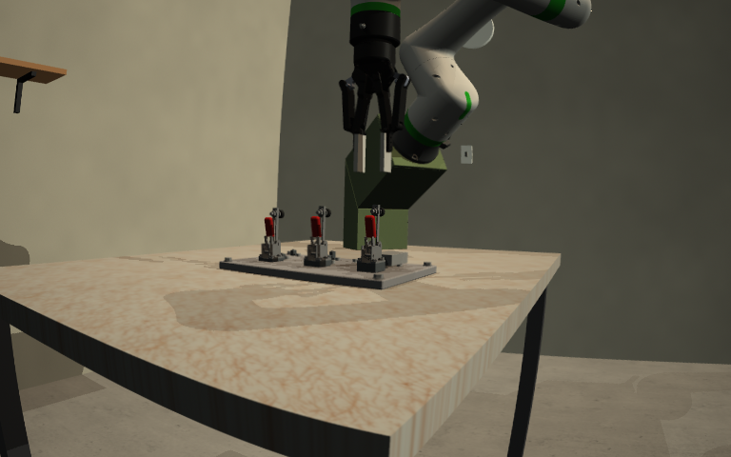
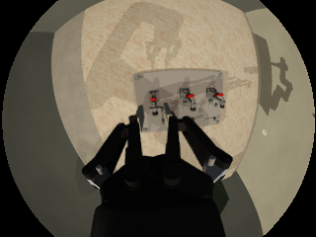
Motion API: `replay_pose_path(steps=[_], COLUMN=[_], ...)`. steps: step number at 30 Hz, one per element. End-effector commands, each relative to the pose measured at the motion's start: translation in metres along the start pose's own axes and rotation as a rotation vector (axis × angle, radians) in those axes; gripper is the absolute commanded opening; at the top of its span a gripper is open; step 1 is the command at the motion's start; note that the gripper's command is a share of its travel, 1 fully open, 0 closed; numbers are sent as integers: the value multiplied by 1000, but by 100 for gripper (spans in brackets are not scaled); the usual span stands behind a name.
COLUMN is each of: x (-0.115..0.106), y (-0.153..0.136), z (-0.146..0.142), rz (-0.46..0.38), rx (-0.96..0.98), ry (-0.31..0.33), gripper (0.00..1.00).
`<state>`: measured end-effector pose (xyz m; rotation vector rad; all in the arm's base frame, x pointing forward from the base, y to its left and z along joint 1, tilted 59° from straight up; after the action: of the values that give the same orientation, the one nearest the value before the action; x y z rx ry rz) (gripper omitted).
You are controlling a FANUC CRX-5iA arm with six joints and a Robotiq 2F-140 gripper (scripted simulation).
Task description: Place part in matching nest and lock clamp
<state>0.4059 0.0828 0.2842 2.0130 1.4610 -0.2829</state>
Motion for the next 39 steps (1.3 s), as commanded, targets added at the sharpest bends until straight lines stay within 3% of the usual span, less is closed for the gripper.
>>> replay_pose_path(steps=[1, 19, 32, 39], x=[0, 22, 59, 68], y=[0, 0, 0, 0], z=[0, 0, 0, 0], rz=[0, 0, 0, 0], rx=[0, 0, 0, 0], ry=[0, 0, 0, 0], gripper=[28, 28, 28, 28])
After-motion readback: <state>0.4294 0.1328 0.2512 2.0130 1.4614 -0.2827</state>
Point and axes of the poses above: the point where the finger pads meet when closed, its own x axis out along the fingers, its own z axis across the jaws, y = z × x, the point moved 2 cm from there along -x, back along the fingers, and after that the axes turned 8 degrees about x, right-handed, at the moved point
